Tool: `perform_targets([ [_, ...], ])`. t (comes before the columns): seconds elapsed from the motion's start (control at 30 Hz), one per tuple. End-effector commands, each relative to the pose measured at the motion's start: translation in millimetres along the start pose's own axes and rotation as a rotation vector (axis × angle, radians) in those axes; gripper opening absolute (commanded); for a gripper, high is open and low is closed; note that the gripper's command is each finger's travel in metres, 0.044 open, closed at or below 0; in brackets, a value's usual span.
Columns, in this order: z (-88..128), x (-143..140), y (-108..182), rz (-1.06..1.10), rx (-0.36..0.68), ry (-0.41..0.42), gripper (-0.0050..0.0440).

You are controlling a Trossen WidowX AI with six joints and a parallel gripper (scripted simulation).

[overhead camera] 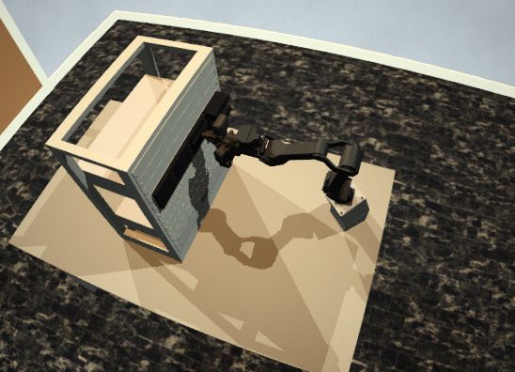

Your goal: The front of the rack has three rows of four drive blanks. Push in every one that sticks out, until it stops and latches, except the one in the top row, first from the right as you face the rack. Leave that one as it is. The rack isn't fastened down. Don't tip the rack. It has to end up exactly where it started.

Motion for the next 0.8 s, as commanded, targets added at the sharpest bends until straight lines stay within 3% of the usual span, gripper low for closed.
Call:
perform_targets([
  [0.0,0.3,-18.1,-6.8,-0.003,-0.019,0.047,0.0],
  [0.77,-2.6,-19.9,-7.6,-0.003,-0.019,0.047,0.0],
])
Point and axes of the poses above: the point midway between the two fingers, 35 mm back from their tips, its own z axis back along the fingers, its own x axis across the jaws, y = z × x, the point moved 2 cm from there along z, back along the fingers, and after that the axes turned 3 degrees about -z, right-handed, at the moved point
